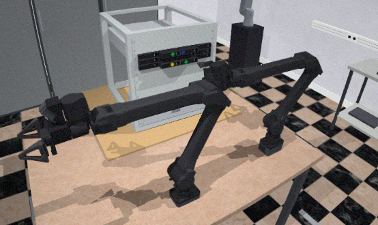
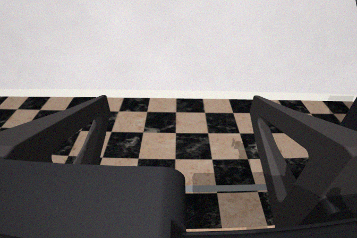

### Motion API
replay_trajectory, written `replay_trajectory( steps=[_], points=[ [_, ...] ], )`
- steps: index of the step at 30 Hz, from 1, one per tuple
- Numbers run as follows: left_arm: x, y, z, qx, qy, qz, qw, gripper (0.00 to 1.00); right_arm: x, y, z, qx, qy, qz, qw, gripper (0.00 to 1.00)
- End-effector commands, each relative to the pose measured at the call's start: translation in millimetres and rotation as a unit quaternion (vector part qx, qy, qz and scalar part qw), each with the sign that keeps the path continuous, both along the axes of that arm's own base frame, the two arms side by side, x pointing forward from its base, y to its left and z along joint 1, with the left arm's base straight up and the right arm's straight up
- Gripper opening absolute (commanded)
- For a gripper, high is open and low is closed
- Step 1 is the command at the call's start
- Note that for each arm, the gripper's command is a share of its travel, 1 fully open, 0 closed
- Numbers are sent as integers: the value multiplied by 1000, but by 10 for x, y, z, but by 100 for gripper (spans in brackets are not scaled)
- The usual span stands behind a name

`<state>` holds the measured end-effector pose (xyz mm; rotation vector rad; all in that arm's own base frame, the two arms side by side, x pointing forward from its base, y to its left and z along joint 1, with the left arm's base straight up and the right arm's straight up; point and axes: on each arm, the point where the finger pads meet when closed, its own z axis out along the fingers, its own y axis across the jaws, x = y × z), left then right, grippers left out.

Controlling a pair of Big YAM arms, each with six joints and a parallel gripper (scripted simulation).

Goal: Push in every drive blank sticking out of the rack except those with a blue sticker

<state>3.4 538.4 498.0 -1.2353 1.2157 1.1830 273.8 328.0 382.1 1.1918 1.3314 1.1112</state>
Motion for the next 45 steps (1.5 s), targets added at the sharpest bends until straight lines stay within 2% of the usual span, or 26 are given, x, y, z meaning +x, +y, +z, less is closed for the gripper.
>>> replay_trajectory(
  steps=[1,2,4,6,8,12,35,38,42,45],
  points=[
    [-53,65,25,13,9,3,1000,100,-23,131,229,30,-25,2,999,100],
    [-53,65,25,13,9,3,1000,100,-14,191,461,55,-35,-1,998,100],
    [-53,65,25,13,9,3,1000,100,-17,235,481,61,-40,-6,997,100],
    [-53,65,25,13,9,3,1000,100,-20,269,496,66,-44,-9,997,100],
    [-53,65,25,13,9,3,1000,100,-16,257,329,52,-42,-14,998,100],
    [-53,65,25,13,9,3,1000,100,-20,320,515,74,-49,-16,996,100],
    [-53,65,25,13,9,3,1000,100,-9,261,521,77,-51,-20,996,100],
    [-53,65,25,13,9,3,1000,100,77,204,330,57,-48,-23,997,100],
    [-53,65,25,13,9,3,1000,100,312,213,538,74,-56,-24,995,100],
    [-53,65,25,13,9,3,1000,100,563,146,557,73,-58,-23,995,100]
  ],
)
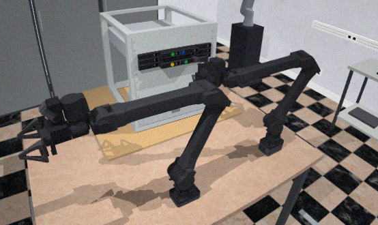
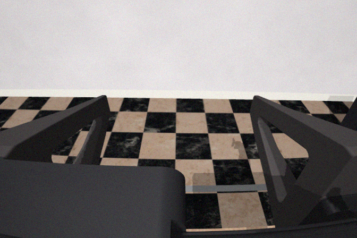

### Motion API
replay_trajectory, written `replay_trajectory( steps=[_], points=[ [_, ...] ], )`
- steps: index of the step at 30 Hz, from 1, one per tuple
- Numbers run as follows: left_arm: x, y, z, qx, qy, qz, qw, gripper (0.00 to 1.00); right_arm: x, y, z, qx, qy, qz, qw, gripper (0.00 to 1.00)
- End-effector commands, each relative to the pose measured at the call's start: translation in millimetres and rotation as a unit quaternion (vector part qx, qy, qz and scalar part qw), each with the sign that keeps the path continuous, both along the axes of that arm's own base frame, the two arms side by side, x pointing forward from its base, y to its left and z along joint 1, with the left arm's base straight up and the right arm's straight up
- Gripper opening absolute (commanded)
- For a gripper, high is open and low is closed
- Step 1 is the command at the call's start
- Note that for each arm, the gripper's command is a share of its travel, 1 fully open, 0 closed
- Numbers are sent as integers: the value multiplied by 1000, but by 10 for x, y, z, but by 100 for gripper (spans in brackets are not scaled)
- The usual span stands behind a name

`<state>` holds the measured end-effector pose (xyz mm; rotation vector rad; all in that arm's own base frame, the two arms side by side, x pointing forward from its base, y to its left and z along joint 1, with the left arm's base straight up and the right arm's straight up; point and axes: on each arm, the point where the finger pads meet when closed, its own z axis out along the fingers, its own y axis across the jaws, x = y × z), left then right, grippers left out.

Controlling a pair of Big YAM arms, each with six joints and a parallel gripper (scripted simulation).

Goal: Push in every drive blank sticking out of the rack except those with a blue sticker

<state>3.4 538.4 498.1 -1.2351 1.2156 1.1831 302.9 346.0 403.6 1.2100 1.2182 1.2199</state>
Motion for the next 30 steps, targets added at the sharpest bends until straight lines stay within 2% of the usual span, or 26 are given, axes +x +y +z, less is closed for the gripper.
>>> replay_trajectory(
  steps=[1,3,11,15,30],
  points=[
    [-53,65,24,13,9,3,1000,100,360,-57,339,21,-15,-19,1000,100],
    [-53,65,24,13,9,3,1000,100,528,-101,351,20,-16,-19,999,100],
    [-53,65,24,13,9,3,1000,100,801,-174,374,21,-19,-19,999,100],
    [-53,65,24,13,9,3,1000,100,697,-156,401,24,-21,-8,999,100],
    [-53,65,24,13,9,3,1000,100,722,-180,396,24,-21,-12,999,100]
  ],
)
